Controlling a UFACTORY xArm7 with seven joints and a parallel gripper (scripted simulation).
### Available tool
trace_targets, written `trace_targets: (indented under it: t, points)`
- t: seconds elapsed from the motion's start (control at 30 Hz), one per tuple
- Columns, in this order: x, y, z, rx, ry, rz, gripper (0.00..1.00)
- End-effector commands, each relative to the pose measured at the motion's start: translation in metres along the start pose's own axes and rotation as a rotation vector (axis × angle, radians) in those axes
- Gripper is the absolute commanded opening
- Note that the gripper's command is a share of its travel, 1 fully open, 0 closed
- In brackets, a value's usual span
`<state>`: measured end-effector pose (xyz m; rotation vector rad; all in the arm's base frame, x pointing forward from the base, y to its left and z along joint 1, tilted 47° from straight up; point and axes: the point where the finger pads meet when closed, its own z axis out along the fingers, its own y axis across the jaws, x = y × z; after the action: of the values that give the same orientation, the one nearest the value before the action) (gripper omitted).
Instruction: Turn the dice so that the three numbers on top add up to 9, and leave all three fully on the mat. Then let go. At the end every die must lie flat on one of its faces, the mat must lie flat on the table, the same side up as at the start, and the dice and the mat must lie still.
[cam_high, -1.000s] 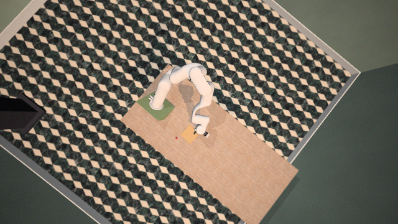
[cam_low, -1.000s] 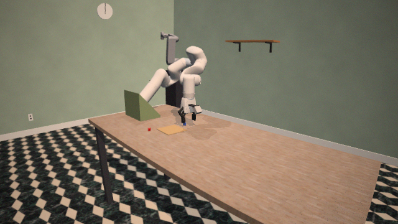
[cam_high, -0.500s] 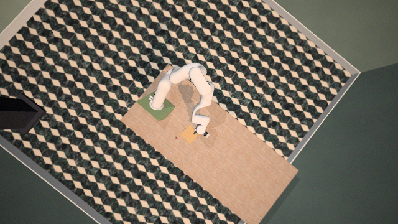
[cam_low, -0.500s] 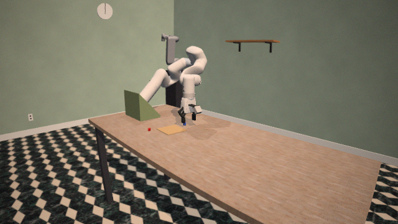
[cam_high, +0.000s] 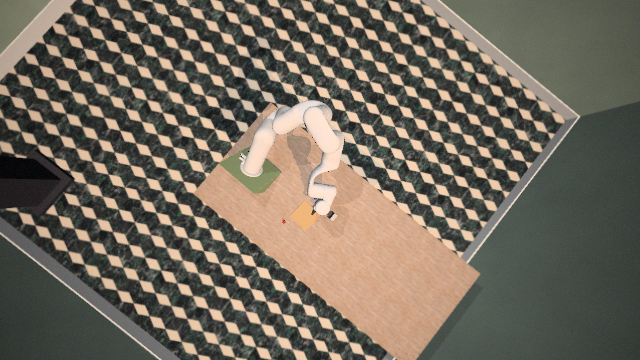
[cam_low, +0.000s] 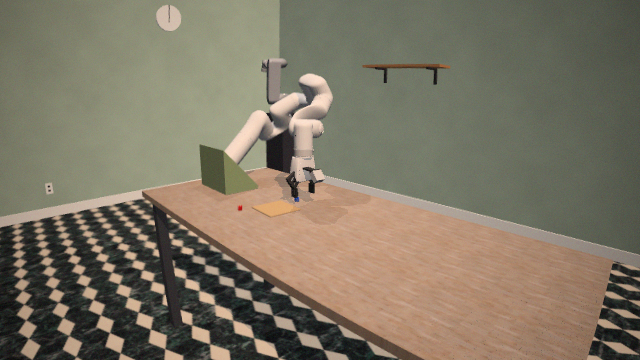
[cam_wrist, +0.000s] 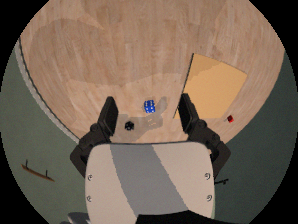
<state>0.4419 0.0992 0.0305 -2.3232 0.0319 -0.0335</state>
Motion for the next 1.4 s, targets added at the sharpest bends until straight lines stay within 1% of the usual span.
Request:
trace_targets:
  t: [0.0,0.03,0.3,0.43,1.37]
  points:
    - [-0.009,-0.007,-0.002,-0.001,0.005,0.0,1.0]
    - [-0.009,-0.007,-0.002,-0.001,0.005,0.0,1.0]
    - [-0.045,-0.036,-0.002,-0.001,0.005,0.0,1.0]
    - [-0.056,-0.044,-0.002,-0.001,0.005,0.0,1.0]
    - [-0.058,-0.046,-0.002,-0.001,0.005,0.0,1.0]
